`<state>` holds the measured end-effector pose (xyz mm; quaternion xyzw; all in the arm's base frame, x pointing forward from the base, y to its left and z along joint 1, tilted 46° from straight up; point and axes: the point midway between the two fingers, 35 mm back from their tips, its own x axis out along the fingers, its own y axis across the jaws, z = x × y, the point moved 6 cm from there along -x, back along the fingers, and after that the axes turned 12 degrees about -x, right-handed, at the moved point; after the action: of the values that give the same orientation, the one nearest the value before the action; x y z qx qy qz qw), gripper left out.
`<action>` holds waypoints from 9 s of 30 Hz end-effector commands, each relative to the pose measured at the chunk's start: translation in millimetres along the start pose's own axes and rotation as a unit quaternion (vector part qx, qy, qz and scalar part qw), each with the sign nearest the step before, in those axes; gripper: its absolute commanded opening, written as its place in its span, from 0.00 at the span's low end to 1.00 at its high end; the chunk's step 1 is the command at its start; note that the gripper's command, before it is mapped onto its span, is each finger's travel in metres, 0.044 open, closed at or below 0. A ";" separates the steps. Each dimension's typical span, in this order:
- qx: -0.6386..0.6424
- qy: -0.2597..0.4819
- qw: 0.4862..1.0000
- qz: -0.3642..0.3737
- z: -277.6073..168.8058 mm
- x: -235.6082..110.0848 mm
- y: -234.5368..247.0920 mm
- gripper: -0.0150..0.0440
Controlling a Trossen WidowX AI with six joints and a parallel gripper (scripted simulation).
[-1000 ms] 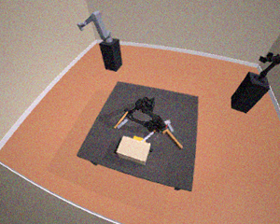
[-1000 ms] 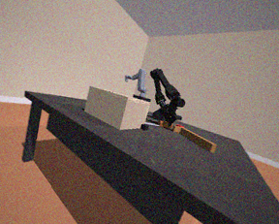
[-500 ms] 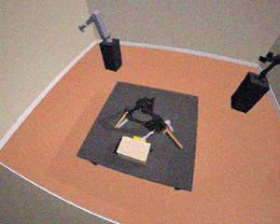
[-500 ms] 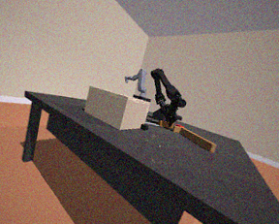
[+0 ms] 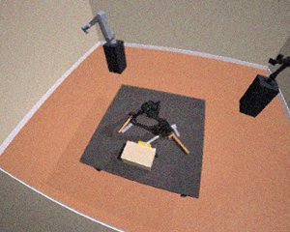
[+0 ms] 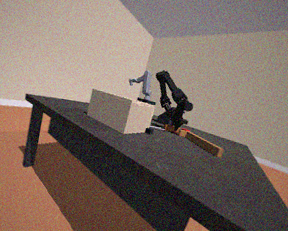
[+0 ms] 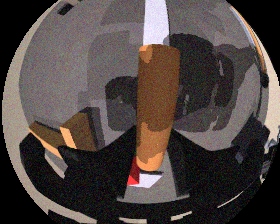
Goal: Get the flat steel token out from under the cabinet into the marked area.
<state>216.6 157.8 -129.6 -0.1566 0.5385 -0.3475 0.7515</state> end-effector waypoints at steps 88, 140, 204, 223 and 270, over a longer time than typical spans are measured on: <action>0.017 -0.004 1.000 0.004 -6.9 -3.0 72.0 0.25; 0.016 -0.005 1.000 0.003 23.4 -0.7 67.5 0.71; 0.017 -0.005 1.000 0.002 61.1 0.5 58.4 0.25; 0.017 -0.006 1.000 0.001 102.3 0.6 48.4 0.25; 0.018 -0.007 1.000 0.000 144.2 1.7 23.4 0.25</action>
<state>359.3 158.1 -94.6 -0.1438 0.5290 -0.3525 0.7584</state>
